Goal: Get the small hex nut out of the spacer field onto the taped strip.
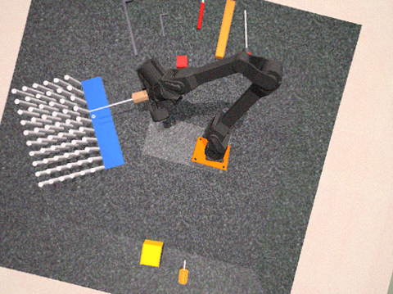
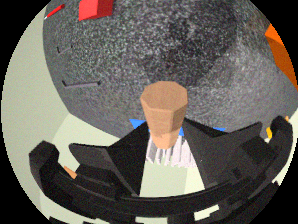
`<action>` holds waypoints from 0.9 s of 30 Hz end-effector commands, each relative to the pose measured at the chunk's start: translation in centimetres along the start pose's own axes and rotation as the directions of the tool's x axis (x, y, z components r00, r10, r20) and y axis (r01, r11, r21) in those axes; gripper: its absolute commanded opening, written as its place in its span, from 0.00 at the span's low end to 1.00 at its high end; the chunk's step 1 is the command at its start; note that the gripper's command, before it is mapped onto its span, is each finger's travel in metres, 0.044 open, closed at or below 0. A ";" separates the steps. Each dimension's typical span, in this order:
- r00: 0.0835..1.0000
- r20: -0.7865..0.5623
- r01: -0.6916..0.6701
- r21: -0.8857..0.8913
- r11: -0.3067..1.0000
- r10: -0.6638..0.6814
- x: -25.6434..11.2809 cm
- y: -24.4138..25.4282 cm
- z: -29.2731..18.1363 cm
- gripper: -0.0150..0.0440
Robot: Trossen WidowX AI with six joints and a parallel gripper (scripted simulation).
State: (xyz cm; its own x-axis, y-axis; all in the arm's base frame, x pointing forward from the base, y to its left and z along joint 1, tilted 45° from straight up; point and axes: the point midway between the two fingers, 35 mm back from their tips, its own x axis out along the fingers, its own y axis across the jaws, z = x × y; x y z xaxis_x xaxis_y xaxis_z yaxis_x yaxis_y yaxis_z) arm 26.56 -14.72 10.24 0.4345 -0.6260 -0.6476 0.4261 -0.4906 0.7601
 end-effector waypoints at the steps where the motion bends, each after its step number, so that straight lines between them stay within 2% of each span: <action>1: 1.000 -0.005 -0.012 0.010 1.000 0.012 -1.9 0.9 -1.1 0.25; 11: 1.000 -0.007 -0.027 0.007 1.000 0.027 -6.2 1.8 -2.6 0.25; 13: 1.000 -0.003 -0.010 -0.024 1.000 0.010 -4.8 1.3 -2.4 0.25; 20: 1.000 -0.021 0.010 -0.248 0.969 -0.016 -4.7 0.5 -4.0 0.25; 27: 0.999 -0.036 0.016 -0.468 0.884 -0.037 -4.6 -0.3 -5.5 0.25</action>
State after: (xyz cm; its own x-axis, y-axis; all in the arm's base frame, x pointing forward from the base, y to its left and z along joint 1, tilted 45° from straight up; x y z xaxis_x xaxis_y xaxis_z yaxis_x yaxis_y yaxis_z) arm 28.18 -9.07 12.79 0.4356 -0.6002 -0.6709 0.7024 -0.2395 0.6703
